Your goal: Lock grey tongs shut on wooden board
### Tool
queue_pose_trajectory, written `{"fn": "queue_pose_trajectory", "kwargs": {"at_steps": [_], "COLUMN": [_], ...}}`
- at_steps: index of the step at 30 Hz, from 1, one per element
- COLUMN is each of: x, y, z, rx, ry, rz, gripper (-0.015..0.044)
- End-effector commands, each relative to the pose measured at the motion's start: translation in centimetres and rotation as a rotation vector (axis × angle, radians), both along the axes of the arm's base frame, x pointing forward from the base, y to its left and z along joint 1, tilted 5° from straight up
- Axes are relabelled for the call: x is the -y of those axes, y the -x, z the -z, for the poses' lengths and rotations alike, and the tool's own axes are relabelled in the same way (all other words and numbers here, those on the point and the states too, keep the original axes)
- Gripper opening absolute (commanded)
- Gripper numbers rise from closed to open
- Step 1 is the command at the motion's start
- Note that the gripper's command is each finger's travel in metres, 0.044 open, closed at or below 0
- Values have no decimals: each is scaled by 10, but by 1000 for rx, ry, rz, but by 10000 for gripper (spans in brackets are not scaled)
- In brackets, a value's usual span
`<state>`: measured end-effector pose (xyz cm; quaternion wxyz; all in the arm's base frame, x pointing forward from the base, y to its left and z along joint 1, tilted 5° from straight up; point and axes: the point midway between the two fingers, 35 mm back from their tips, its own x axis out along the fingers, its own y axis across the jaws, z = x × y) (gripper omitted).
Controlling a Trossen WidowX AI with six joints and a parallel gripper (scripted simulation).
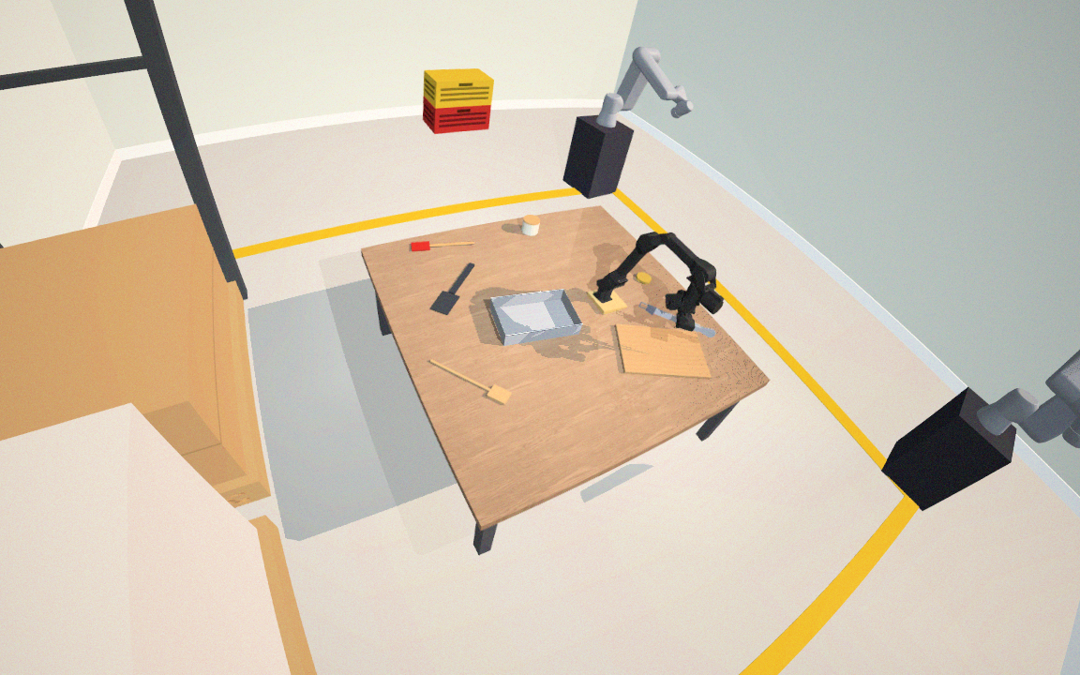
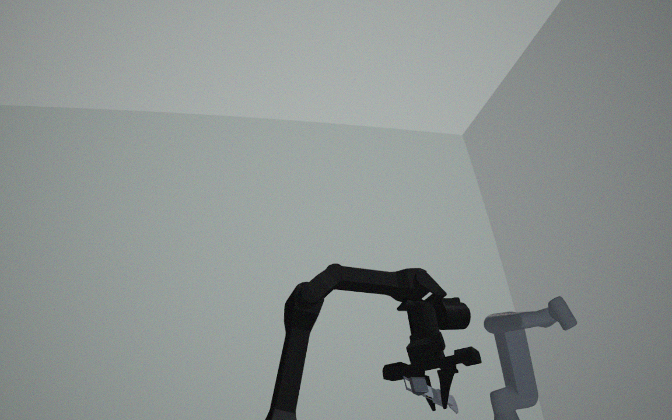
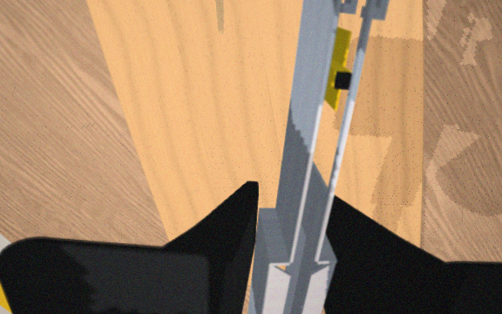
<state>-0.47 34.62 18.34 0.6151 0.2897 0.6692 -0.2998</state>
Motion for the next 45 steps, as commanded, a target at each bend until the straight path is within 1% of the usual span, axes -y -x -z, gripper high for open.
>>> {"fn": "queue_pose_trajectory", "kwargs": {"at_steps": [1, 8, 27, 45], "x": [1, -3, -18, -12], "y": [3, 2, -5, -15], "z": [-2, 1, 6, -2], "rx": [-3, -60, -355, -592], "ry": [-4, -53, -344, -628], "rz": [-1, 30, 140, 151], "gripper": [-150, -150, -150, -150]}}
